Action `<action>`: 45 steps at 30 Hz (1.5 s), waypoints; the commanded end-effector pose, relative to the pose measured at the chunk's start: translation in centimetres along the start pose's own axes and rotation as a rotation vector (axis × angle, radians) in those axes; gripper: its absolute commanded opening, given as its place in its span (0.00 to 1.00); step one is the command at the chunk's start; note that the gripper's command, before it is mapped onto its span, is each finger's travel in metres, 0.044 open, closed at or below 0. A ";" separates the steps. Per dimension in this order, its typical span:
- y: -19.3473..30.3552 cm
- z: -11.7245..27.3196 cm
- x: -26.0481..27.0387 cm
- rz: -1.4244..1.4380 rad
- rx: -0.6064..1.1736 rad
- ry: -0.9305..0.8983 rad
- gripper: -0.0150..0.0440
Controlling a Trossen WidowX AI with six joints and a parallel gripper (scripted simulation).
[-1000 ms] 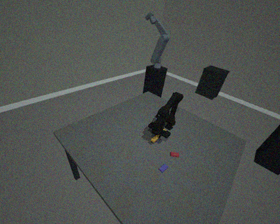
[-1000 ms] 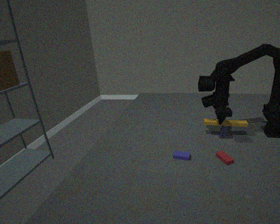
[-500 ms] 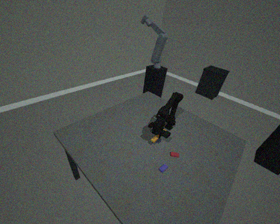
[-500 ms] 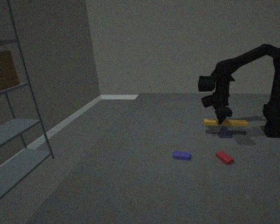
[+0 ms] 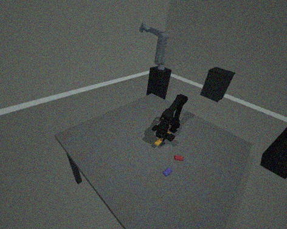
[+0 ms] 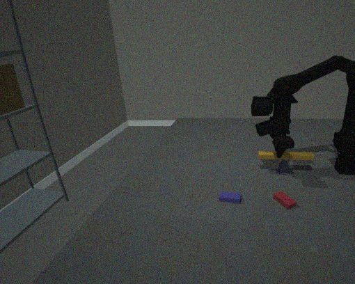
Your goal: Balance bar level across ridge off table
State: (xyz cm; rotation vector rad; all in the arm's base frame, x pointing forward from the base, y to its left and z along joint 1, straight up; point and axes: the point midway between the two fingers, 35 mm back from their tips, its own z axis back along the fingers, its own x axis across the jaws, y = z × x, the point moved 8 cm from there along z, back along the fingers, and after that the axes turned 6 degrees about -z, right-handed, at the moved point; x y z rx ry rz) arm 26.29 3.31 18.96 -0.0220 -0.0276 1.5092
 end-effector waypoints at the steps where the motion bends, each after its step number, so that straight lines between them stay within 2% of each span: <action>1: 0.0 0.0 0.0 -0.002 0.002 -0.001 0.25; 43: 0.0 0.0 0.0 0.000 0.000 0.000 0.25; 45: 0.0 0.0 0.0 0.000 0.000 0.000 0.34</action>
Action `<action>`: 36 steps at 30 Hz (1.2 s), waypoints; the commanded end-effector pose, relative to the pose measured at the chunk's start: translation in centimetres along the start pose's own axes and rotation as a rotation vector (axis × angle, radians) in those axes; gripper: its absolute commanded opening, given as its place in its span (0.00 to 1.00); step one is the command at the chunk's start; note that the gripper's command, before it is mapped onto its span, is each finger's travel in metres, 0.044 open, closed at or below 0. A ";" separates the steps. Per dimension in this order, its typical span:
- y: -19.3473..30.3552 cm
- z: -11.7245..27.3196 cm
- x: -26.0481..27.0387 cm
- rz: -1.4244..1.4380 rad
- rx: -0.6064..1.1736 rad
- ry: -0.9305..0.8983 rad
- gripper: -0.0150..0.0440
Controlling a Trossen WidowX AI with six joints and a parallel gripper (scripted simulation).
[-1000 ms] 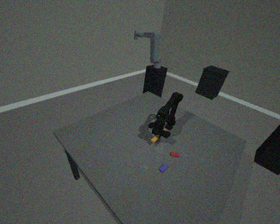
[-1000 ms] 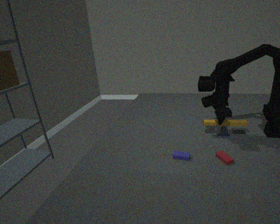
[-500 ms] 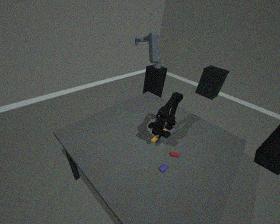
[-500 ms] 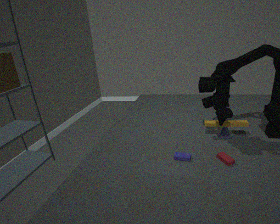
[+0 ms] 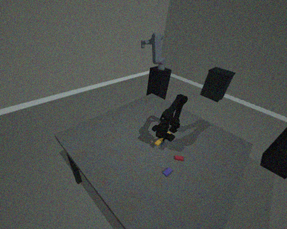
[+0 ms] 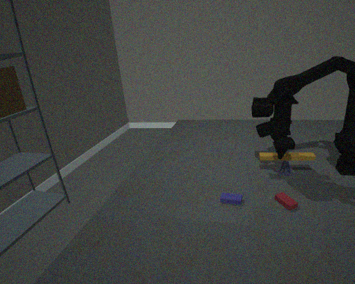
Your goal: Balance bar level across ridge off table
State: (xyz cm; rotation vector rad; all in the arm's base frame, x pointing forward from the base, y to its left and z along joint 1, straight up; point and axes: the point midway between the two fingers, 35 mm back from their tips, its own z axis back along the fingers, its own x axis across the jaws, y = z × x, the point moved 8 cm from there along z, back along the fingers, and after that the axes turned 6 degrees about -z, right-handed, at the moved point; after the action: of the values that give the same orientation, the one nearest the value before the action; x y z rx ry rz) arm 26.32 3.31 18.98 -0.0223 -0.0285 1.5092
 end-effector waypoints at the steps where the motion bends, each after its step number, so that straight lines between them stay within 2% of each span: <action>1: 0.0 0.0 0.0 0.000 0.000 0.000 0.39; 4: 0.0 0.0 0.0 0.000 0.000 0.000 0.52; 5: 0.0 0.0 0.0 0.000 0.000 0.000 0.54; 36: 0.0 0.0 0.0 0.000 0.000 0.000 0.54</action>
State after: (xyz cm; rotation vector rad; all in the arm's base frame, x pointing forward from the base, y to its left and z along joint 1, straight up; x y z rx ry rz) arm 26.32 3.31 18.98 -0.0224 -0.0286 1.5092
